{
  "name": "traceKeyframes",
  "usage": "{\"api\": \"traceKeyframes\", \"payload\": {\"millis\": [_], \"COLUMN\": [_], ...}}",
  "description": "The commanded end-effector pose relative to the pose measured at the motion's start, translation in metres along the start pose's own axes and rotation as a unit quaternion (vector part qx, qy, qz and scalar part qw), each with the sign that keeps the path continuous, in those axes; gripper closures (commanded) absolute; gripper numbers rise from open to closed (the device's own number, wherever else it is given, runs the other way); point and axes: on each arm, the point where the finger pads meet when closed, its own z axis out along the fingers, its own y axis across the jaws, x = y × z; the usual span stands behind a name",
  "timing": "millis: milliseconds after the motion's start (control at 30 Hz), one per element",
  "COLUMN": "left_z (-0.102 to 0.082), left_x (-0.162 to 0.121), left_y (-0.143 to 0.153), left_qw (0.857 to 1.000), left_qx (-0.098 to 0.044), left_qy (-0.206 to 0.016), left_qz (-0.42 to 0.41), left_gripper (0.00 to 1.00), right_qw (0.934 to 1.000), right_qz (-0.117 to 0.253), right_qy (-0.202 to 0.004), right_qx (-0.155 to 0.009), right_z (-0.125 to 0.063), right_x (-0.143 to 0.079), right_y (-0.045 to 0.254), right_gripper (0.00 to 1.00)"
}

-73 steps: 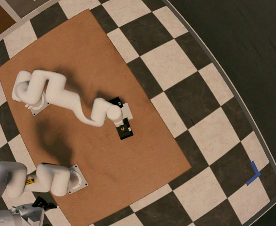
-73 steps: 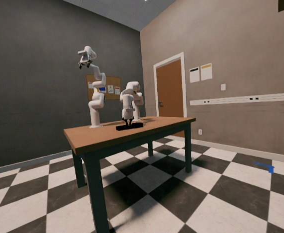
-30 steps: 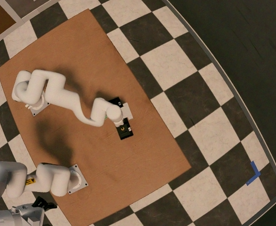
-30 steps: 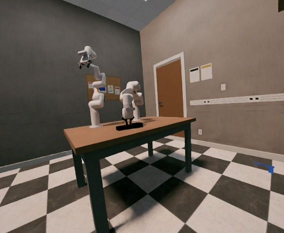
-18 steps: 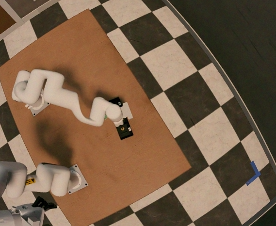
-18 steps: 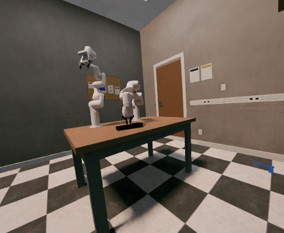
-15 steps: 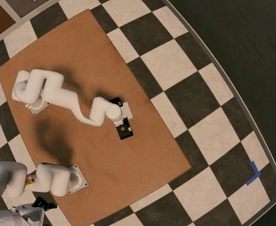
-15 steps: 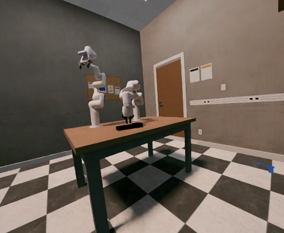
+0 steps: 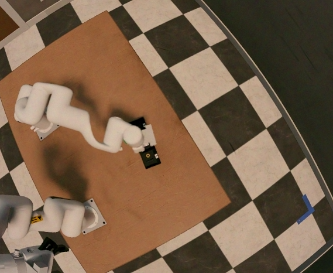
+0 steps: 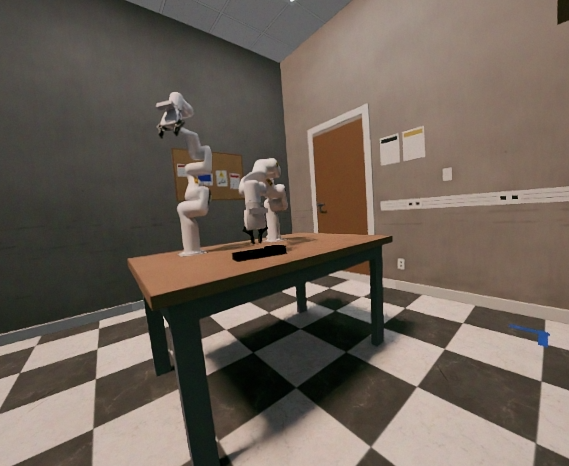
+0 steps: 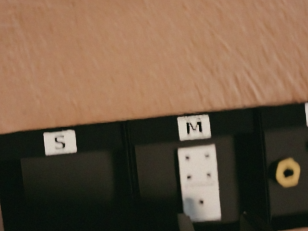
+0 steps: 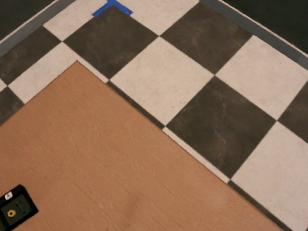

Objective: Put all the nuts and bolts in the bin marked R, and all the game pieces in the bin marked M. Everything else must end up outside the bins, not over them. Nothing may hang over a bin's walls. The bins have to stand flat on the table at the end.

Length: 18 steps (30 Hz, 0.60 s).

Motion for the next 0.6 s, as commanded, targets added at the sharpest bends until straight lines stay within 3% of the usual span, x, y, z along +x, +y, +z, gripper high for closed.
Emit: {"api": "traceKeyframes", "payload": {"millis": [0, 333, 567], "left_z": [-0.007, -0.016, -0.016], "left_x": [-0.028, -0.104, -0.111], "left_y": [-0.002, -0.008, -0.009], "left_qw": [1.0, 1.0, 1.0], "left_qx": [-0.004, -0.004, -0.004], "left_qy": [0.007, 0.007, 0.007], "left_qz": [0.03, 0.03, 0.03], "left_gripper": [0.68, 0.68, 0.68], "right_qw": [1.0, 1.0, 1.0], "right_qz": [0.0, 0.0, 0.0], "right_qy": [0.001, 0.001, 0.001], "right_qx": [0.0, 0.0, 0.0], "right_z": [0.0, 0.0, 0.0], "right_x": [0.0, 0.0, 0.0], "right_y": [0.0, 0.0, 0.0], "right_gripper": [0.0, 0.0, 0.0]}}
